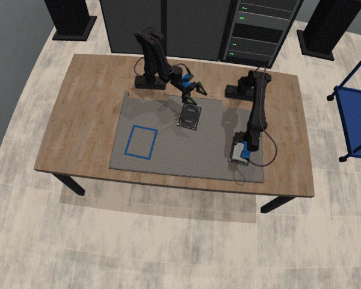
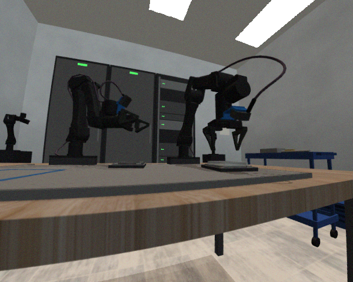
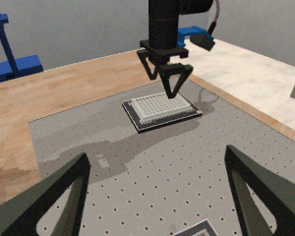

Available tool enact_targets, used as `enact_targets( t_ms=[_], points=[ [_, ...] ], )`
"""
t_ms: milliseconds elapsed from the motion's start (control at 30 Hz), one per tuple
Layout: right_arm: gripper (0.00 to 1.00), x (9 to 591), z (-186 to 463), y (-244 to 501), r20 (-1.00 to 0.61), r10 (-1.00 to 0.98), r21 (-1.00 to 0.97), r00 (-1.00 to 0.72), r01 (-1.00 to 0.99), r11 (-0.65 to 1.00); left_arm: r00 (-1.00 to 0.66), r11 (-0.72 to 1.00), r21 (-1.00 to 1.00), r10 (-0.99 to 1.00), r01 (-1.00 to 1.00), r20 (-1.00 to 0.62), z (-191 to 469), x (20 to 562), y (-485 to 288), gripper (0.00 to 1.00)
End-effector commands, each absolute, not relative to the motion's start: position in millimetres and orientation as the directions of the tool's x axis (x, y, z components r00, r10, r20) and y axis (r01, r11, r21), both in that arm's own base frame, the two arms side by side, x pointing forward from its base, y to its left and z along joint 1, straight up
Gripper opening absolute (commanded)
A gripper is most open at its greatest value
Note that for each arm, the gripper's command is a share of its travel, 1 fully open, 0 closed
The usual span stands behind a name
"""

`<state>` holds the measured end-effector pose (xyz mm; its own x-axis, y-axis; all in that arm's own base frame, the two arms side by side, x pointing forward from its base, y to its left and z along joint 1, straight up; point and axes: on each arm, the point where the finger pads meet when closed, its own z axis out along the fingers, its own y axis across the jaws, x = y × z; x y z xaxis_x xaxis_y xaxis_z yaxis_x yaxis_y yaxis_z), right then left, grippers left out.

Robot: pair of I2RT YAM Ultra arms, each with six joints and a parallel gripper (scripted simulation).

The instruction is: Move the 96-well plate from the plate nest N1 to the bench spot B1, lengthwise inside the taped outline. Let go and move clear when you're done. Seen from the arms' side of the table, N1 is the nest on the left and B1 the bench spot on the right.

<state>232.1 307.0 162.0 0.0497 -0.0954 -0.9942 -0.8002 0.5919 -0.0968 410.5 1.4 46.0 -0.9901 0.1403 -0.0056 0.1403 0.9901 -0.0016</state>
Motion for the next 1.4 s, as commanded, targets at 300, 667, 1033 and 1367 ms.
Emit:
enact_targets(
  t_ms=[300,667,1033,1367],
  points=[
    [1.00,233,158,304,-0.993,-0.104,-0.105,0.053,-0.799,0.592,-0.991,0.991,0.007,0.137,0.137,-0.001,25,409,7,1.00],
    [1.00,233,158,304,-0.993,-0.104,-0.105,0.053,-0.799,0.592,-0.991,0.991,0.007,0.137,0.137,-0.001,9,409,7,1.00],
    [1.00,233,158,304,-0.993,-0.104,-0.105,0.053,-0.799,0.592,-0.991,0.991,0.007,0.137,0.137,-0.001,-3,409,7,1.00],
    [1.00,233,158,304,-0.993,-0.104,-0.105,0.053,-0.799,0.592,-0.990,0.991,0.008,0.137,0.137,-0.009,2,410,7,0.96]
  ],
)
